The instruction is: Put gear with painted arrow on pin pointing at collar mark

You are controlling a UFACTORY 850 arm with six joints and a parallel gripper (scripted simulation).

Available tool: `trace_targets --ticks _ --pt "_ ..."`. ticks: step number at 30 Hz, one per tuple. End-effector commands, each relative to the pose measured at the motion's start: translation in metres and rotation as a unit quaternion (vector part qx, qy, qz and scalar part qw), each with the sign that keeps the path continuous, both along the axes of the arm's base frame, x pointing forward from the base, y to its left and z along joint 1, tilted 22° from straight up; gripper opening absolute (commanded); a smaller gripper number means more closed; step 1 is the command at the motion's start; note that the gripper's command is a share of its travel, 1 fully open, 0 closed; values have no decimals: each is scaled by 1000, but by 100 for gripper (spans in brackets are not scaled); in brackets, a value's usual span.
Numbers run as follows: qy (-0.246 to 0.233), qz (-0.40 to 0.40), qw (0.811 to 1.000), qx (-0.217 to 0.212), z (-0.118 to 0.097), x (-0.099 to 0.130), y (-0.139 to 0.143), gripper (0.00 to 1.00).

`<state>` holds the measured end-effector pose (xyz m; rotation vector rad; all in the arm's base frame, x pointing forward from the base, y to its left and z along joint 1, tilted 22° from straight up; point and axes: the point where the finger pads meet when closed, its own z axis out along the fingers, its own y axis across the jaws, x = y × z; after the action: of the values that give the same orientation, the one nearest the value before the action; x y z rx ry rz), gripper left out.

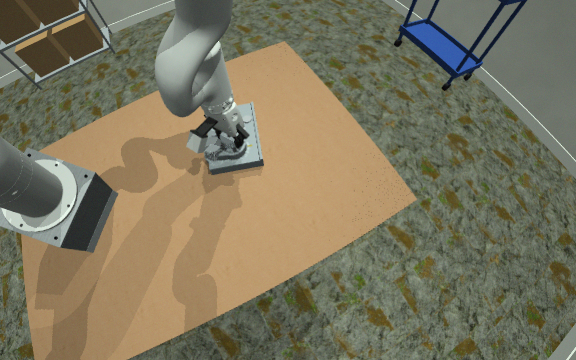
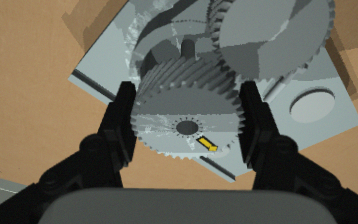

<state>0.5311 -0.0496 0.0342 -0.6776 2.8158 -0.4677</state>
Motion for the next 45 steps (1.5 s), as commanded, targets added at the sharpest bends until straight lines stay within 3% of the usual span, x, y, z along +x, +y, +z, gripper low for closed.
trace_targets --ticks 1,32,33,45 --pt "-1 0 1000 0 0 1 0 0" --pt "-1 0 1000 0 -1 1 0 0" --pt "-1 0 1000 0 -1 1 0 100" --pt "-1 0 1000 0 -1 1 0 100"
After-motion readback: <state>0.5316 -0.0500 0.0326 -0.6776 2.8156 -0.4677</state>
